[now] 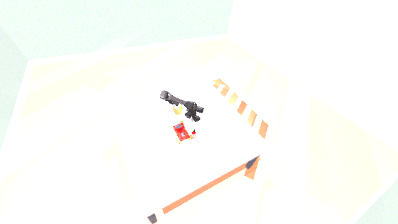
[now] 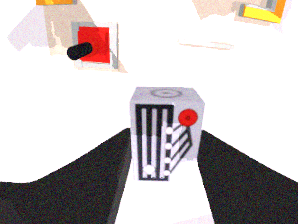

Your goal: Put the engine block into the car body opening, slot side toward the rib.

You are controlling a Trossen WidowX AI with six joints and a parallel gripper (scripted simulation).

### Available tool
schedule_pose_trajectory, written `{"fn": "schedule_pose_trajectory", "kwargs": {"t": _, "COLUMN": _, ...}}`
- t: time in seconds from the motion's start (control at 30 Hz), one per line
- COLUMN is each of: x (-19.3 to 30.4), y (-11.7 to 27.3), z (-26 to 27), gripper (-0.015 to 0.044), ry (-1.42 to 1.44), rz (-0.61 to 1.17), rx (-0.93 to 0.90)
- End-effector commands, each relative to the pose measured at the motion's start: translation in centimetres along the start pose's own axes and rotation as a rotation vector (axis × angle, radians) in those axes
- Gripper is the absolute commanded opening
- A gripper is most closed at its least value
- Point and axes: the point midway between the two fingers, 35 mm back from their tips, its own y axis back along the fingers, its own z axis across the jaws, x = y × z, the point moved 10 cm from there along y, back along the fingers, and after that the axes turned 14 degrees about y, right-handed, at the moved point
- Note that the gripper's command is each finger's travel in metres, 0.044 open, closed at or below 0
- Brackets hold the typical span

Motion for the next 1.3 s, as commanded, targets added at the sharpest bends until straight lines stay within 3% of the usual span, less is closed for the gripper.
{"fn": "schedule_pose_trajectory", "kwargs": {"t": 0.0, "x": -1.1, "y": -0.2, "z": 0.4, "gripper": 0.0000, "ry": 0.102, "rz": -0.007, "rx": -0.007}}
{"fn": "schedule_pose_trajectory", "kwargs": {"t": 1.27, "x": -10.7, "y": -2.9, "z": 2.1, "gripper": 0.0000, "ry": 1.078, "rz": -0.052, "rx": 0.047}}
